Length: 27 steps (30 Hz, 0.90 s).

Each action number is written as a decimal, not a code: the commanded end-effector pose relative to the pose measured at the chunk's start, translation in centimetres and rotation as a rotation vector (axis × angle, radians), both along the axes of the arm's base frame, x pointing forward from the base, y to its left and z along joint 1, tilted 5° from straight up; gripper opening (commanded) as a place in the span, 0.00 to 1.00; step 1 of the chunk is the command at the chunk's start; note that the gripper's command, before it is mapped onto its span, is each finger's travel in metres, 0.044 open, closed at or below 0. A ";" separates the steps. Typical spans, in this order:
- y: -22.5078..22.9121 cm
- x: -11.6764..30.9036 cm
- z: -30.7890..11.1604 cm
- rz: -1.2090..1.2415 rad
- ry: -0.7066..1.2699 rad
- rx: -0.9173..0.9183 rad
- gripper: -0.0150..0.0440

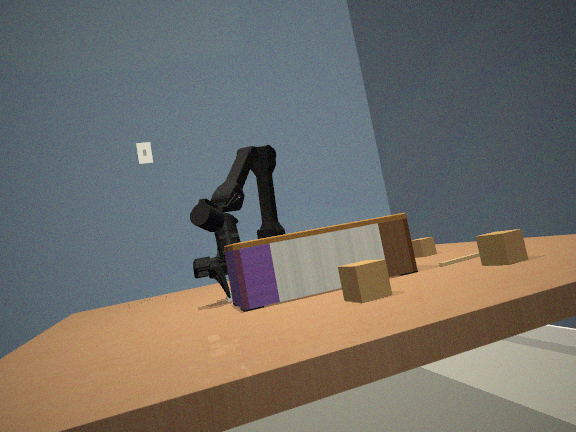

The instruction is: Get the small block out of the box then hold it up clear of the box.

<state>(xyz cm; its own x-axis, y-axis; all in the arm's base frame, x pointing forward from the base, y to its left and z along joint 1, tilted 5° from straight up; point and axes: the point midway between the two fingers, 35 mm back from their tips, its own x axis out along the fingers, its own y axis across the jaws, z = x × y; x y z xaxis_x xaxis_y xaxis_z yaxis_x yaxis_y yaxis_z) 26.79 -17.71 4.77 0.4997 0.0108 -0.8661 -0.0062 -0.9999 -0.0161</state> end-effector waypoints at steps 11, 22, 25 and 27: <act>-0.3 0.0 0.3 0.034 -0.025 -0.038 0.25; -0.1 -0.5 5.7 0.002 0.000 0.000 0.25; -0.1 -0.6 6.0 0.000 0.002 0.003 0.25; -0.1 -0.6 6.1 -0.003 0.002 0.003 0.25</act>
<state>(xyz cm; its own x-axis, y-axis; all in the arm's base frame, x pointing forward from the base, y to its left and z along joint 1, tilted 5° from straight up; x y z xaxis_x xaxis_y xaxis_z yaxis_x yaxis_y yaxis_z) 26.34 -17.86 10.35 0.5002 0.0141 -0.8658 0.0002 -0.9999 -0.0162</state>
